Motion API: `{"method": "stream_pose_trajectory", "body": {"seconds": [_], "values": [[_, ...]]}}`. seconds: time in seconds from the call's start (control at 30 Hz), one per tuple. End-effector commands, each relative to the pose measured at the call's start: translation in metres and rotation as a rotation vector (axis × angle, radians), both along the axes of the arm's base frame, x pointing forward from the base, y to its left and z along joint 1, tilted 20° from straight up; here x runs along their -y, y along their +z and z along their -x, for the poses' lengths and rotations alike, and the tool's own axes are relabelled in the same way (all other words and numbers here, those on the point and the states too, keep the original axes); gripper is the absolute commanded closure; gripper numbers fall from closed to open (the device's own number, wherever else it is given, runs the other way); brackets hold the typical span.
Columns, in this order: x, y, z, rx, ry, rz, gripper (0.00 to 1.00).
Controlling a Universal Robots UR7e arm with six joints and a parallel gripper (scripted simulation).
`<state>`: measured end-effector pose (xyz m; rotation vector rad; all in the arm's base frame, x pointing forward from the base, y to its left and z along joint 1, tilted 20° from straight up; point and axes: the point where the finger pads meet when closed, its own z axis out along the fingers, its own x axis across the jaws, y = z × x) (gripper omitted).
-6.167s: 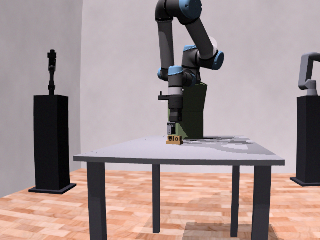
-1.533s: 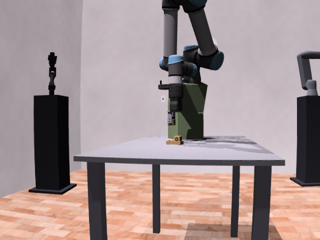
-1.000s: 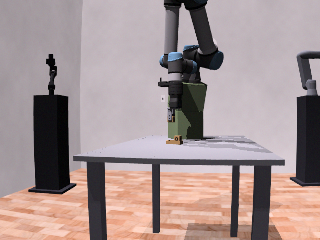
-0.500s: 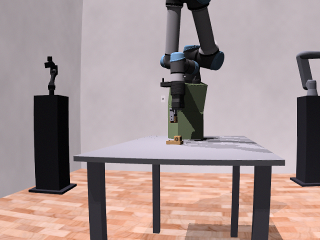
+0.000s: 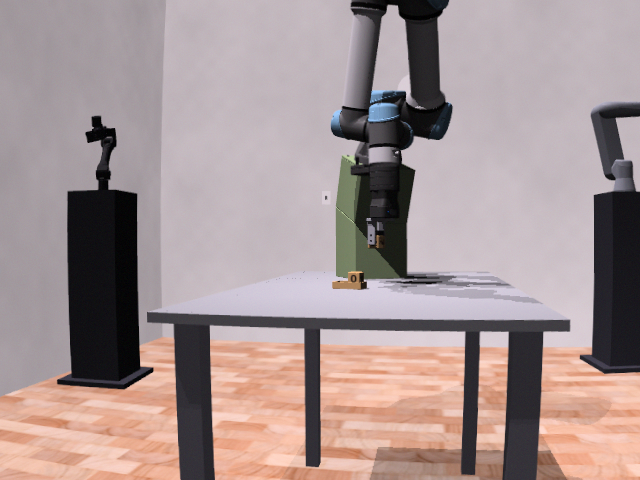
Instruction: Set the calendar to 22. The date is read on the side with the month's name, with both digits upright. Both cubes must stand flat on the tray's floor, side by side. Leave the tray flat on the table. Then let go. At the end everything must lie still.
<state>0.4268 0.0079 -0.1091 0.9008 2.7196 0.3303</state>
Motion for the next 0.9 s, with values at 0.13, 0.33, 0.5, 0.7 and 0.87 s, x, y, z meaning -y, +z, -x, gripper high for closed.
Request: {"method": "stream_pose_trajectory", "body": {"seconds": [0.13,0.33,0.5,0.7,0.87], "values": [[-0.0321,0.0068,-0.0081,-0.007,-0.084,-0.03,0.4],[-0.0343,0.0072,-0.0086,-0.007,-0.09,-0.032,0.4],[-0.0343,0.0072,-0.0086,-0.007,-0.09,-0.032,0.4],[-0.0343,0.0071,-0.0086,-0.007,-0.09,-0.032,0.4],[-0.0347,0.0044,-0.0095,-0.008,-0.09,-0.032,0.4]]}}
